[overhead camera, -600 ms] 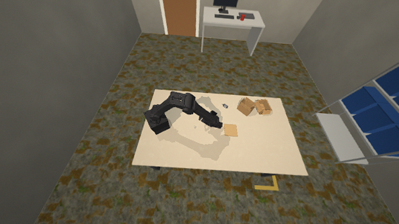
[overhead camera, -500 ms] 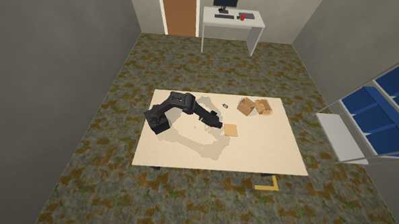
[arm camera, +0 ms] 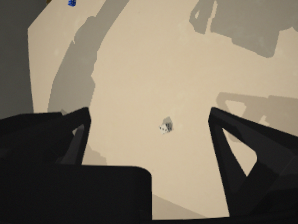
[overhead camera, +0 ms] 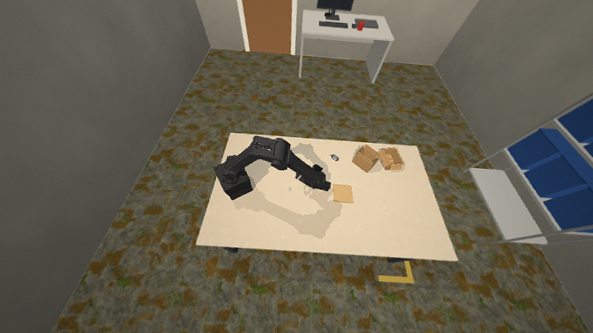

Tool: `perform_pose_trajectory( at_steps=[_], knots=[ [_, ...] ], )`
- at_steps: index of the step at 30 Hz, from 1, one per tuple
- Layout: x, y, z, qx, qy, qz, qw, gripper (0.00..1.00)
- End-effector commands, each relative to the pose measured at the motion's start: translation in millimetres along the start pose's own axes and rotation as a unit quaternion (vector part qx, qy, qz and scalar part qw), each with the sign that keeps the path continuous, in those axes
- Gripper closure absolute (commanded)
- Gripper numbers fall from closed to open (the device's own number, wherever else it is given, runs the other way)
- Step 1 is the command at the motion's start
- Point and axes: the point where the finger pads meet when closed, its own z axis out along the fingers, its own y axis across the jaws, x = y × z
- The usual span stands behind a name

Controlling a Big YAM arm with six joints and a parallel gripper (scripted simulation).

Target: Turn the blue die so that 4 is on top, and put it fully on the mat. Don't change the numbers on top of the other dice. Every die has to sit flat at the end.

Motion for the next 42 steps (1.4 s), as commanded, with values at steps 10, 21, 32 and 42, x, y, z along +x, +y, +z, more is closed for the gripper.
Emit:
perform_pose_trajectory(
  at_steps=[10,21,32,42],
  knots=[
    [-49.2,9.5,47.0,0.005,0.060,0.006,0.998,0.00],
    [-98.1,64.3,134.4,0.027,0.162,0.026,0.986,0.00],
    [-131.8,133.8,217.8,0.094,0.237,0.034,0.966,0.00],
    [-146.7,209.6,289.5,0.183,0.264,0.030,0.946,0.00]
  ],
)
